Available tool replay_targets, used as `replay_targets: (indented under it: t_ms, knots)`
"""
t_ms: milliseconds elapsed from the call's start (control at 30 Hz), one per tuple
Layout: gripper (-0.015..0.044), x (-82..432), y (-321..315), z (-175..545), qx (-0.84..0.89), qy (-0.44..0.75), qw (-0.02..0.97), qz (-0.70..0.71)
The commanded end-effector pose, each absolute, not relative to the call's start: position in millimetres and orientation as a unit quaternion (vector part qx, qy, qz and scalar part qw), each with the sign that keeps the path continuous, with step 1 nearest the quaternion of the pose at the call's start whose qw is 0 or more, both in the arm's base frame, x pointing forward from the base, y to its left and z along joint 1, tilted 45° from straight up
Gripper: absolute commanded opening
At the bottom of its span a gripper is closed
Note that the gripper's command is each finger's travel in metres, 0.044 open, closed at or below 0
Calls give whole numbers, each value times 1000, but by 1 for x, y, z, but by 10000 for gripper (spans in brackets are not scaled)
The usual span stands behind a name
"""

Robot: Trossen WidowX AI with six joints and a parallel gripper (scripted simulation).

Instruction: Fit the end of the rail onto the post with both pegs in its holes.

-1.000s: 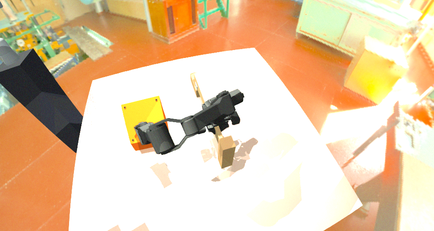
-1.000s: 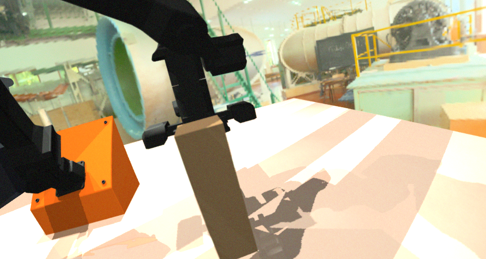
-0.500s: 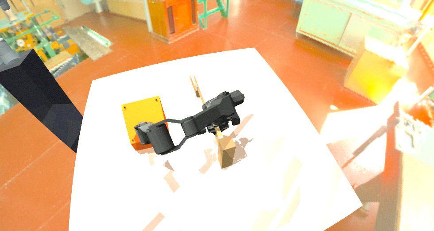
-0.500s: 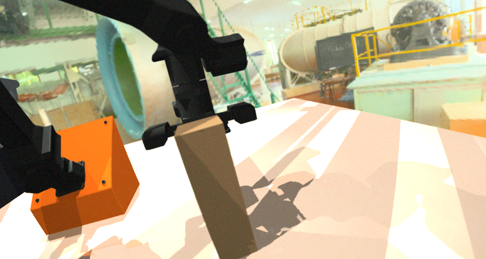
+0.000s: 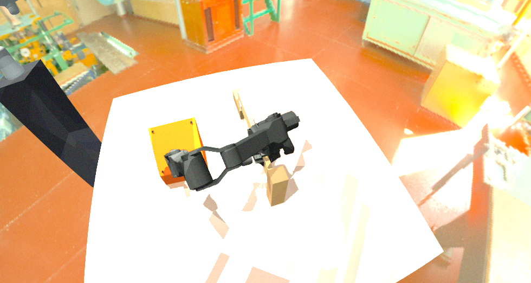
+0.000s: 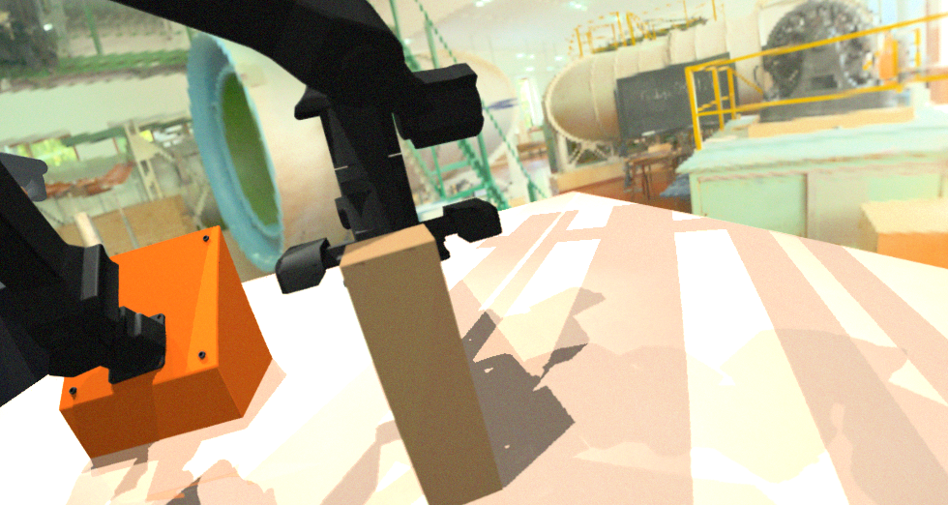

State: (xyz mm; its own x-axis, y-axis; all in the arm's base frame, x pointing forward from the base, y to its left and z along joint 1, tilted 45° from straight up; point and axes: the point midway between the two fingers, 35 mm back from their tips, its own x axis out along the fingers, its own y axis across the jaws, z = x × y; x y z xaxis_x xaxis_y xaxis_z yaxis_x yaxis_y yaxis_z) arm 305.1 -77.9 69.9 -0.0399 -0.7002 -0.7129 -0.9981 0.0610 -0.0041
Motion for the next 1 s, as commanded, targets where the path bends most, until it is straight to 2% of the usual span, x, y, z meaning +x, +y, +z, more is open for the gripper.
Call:
replay_targets:
  t_ms: [0,967]
  knots:
    - [0,306,-78,75,-635,669,283,263]
    - [0,306,-84,81,-635,669,283,263]
